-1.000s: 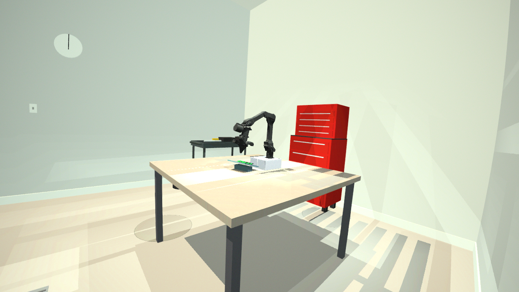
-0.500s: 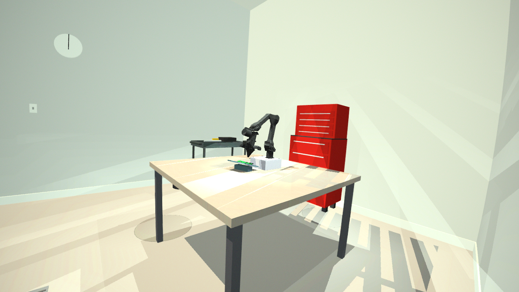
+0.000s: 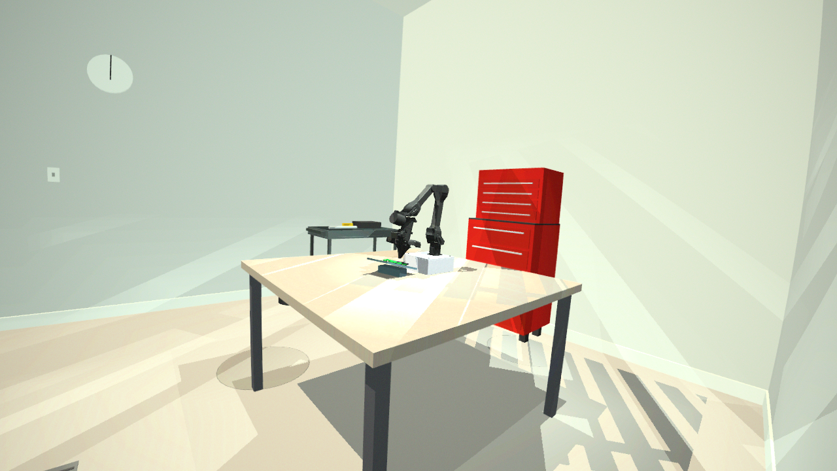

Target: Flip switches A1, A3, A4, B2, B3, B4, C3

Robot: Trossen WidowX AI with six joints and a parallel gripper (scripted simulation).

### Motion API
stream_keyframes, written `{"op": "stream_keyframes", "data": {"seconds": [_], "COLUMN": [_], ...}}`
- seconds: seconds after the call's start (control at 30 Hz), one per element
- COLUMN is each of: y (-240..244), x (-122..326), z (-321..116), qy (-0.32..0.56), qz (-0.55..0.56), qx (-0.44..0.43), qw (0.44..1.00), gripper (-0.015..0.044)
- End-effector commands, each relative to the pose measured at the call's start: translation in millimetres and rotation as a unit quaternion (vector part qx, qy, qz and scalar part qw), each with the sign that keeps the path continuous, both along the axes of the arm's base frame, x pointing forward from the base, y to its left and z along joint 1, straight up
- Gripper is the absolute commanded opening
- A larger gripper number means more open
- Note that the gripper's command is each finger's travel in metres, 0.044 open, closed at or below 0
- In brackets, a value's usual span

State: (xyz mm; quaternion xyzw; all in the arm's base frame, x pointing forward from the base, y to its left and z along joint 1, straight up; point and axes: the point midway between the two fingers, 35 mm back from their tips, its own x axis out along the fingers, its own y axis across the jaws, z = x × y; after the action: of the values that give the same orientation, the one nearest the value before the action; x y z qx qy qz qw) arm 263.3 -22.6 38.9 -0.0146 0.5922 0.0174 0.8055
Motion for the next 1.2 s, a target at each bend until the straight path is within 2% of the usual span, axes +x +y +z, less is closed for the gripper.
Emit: {"op": "stream_keyframes", "data": {"seconds": [0.0, 1.17], "y": [-0.3, -0.2], "x": [0.5, 2.7], "z": [-6.1, -14.4], "qy": [0.001, 0.001], "qz": [-0.002, -0.002], "qx": [-0.001, -0.001], "qw": [1.000, 1.000], "gripper": [0.0000, 0.0000]}}
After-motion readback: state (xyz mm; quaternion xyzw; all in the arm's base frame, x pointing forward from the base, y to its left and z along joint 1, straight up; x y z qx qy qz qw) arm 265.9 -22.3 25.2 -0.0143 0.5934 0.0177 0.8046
